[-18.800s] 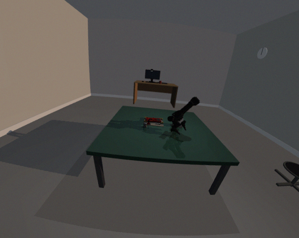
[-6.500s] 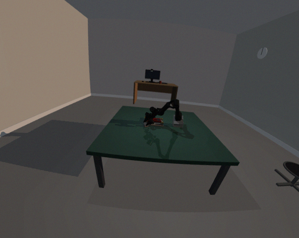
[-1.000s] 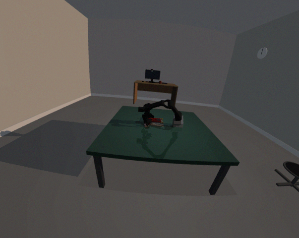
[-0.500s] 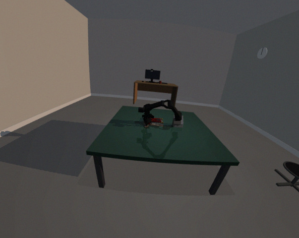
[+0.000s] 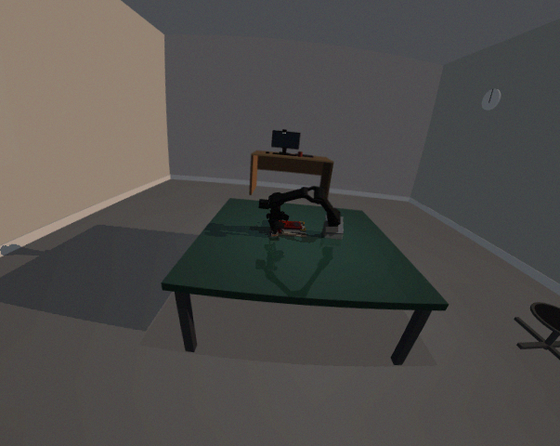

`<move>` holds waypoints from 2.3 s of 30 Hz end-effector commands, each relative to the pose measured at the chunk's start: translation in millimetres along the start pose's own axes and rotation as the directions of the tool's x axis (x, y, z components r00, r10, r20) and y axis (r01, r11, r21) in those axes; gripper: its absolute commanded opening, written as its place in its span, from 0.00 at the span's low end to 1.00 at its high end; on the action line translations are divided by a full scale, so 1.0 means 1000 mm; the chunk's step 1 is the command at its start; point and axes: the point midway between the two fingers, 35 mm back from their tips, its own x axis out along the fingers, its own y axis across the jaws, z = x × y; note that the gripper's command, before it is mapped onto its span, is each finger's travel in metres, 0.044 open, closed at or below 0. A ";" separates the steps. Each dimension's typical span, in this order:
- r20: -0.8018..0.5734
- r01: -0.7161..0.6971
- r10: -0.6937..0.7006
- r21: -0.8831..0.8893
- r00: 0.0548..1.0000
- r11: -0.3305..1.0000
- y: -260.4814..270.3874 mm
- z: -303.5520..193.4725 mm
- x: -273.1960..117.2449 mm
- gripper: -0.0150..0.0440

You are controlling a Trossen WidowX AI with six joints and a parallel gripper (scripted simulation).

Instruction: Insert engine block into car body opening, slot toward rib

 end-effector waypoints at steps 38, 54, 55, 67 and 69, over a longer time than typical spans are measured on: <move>-0.011 -0.007 0.006 -0.085 1.000 0.996 0.006 0.003 -0.111 0.25; -0.003 -0.018 0.020 -0.560 1.000 0.828 0.040 0.016 -0.099 0.25; -0.003 -0.018 0.020 -0.586 1.000 0.810 0.042 0.017 -0.098 0.25; -0.003 -0.014 0.020 -0.846 1.000 0.533 0.065 0.029 -0.087 0.25; -0.003 -0.013 0.020 -0.878 1.000 0.478 0.069 0.031 -0.086 0.25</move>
